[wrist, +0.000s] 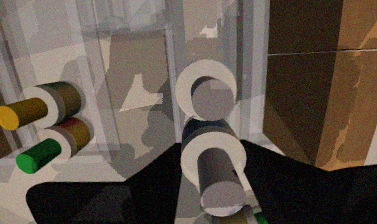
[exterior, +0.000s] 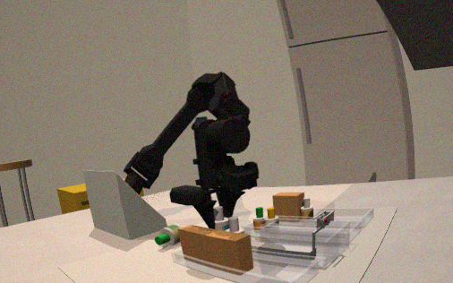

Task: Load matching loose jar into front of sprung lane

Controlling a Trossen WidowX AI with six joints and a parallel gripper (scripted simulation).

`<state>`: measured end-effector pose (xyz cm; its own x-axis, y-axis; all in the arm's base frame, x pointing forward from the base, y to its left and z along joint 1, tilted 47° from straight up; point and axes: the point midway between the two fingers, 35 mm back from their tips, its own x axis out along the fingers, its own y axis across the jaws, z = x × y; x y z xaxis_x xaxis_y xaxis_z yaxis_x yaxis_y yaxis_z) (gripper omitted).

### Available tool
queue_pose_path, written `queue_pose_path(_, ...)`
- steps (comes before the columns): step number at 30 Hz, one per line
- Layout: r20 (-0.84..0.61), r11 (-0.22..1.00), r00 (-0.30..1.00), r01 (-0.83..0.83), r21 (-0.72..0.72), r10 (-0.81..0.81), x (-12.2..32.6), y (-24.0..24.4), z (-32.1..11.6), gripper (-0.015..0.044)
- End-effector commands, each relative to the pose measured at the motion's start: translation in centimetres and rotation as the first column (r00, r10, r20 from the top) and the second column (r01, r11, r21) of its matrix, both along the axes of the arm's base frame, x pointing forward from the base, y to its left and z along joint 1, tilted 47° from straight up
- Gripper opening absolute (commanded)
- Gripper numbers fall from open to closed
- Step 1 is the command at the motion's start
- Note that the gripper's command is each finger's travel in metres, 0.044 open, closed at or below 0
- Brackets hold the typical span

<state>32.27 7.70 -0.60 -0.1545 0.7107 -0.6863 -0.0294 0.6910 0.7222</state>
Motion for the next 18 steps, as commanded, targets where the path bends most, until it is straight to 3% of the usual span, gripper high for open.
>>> queue_pose_path(1, 0.022, 1.0, 1.0, 0.006, 0.008, -0.006, 0.7, 0.06, 0.29, 0.0)
queue_pose_path(18, 0.022, 1.0, 1.0, 0.006, 0.008, -0.006, 0.68, 0.18, 0.17, 0.0)
